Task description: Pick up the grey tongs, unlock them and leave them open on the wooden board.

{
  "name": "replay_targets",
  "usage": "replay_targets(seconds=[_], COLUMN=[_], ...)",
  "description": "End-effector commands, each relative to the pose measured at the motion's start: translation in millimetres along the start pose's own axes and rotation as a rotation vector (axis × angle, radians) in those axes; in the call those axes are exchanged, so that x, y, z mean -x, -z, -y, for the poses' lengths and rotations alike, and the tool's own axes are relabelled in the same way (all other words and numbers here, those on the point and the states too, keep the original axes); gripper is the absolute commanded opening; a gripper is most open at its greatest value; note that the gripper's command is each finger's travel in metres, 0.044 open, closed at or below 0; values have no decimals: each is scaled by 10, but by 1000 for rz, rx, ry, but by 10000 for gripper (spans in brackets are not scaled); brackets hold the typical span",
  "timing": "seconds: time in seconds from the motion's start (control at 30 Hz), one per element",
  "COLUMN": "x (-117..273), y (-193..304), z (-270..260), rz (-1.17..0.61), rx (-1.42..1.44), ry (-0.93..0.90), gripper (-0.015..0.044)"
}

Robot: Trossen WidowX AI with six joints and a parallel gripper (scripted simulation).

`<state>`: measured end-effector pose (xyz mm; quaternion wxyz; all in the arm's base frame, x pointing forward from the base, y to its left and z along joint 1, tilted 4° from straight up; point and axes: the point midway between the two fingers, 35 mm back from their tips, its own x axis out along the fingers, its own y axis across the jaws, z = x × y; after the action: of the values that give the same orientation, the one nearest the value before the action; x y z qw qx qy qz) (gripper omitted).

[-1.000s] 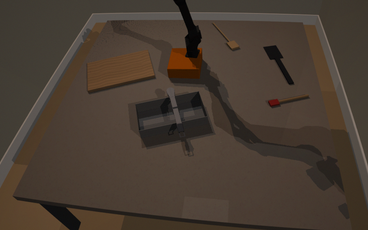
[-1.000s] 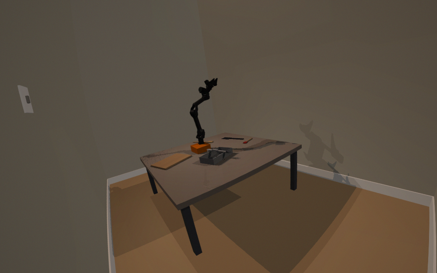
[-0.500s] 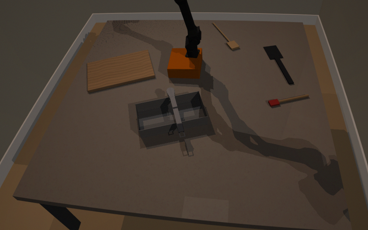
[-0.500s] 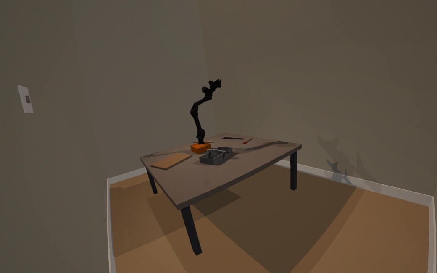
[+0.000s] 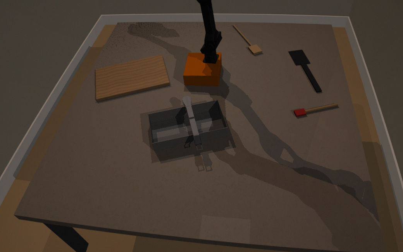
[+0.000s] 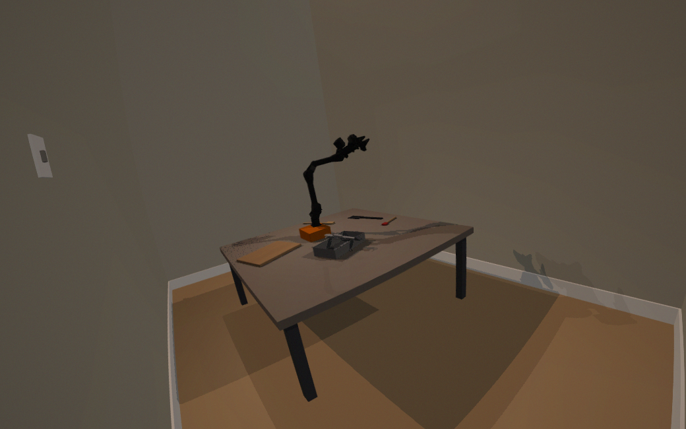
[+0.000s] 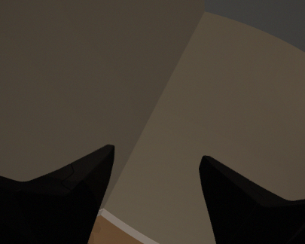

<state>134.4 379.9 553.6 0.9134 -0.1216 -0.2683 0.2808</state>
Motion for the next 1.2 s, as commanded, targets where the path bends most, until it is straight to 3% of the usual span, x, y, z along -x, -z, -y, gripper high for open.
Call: replay_targets(seconds=[0.0,0.33,0.6,0.87,1.17], x=[-234,-474,-288,282,1345], y=[641,2130,3397,4492,5336], z=[-106,37,416,938,1579], rz=[-141,-502,-866,-1268,-1768], rx=[90,232,297,296,228], ry=[-20,-41,-35,7,99], gripper=[260,260,260,260,260])
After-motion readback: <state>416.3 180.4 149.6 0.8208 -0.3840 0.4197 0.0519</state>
